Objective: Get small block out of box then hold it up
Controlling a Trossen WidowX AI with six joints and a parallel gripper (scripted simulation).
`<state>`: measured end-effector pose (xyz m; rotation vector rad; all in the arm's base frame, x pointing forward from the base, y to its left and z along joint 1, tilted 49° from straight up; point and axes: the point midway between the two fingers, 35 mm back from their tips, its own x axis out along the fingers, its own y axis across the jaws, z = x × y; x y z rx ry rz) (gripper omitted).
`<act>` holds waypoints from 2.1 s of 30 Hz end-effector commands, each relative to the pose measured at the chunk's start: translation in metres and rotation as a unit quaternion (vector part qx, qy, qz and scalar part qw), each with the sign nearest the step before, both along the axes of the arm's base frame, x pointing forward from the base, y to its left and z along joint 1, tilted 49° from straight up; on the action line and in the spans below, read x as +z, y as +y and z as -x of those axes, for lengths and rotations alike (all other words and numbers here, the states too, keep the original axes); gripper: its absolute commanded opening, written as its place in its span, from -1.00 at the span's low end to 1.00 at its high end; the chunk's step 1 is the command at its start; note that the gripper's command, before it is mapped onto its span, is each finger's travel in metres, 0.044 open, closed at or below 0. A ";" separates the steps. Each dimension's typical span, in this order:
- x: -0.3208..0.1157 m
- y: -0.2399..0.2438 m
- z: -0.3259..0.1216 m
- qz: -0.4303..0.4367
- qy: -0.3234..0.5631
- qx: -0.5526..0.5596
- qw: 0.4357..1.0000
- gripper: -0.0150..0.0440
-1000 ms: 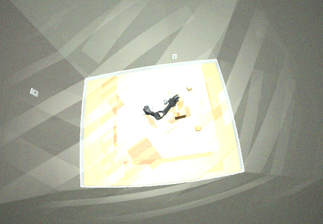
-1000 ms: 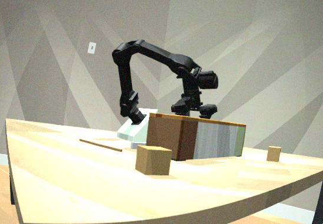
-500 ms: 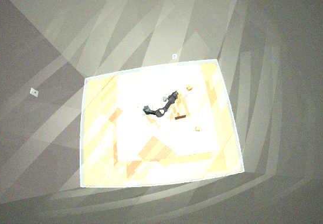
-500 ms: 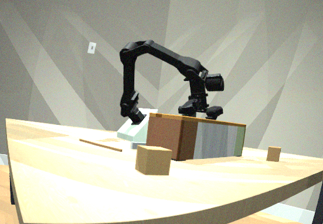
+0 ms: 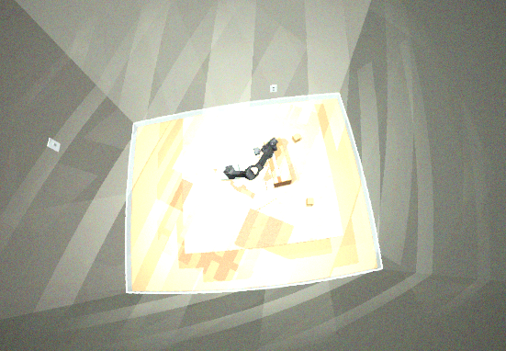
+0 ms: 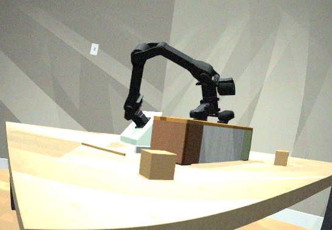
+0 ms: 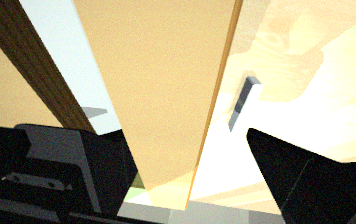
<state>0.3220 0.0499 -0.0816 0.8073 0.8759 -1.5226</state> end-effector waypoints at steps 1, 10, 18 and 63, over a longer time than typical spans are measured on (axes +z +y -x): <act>-0.001 0.003 -0.003 -0.003 -0.005 -0.002 1.000 0.86; 0.044 0.052 -0.007 -0.001 0.000 0.000 1.000 0.86; 0.039 0.054 -0.007 -0.014 0.020 0.062 0.998 0.51; 0.019 0.090 0.025 0.003 0.609 0.740 -0.287 0.47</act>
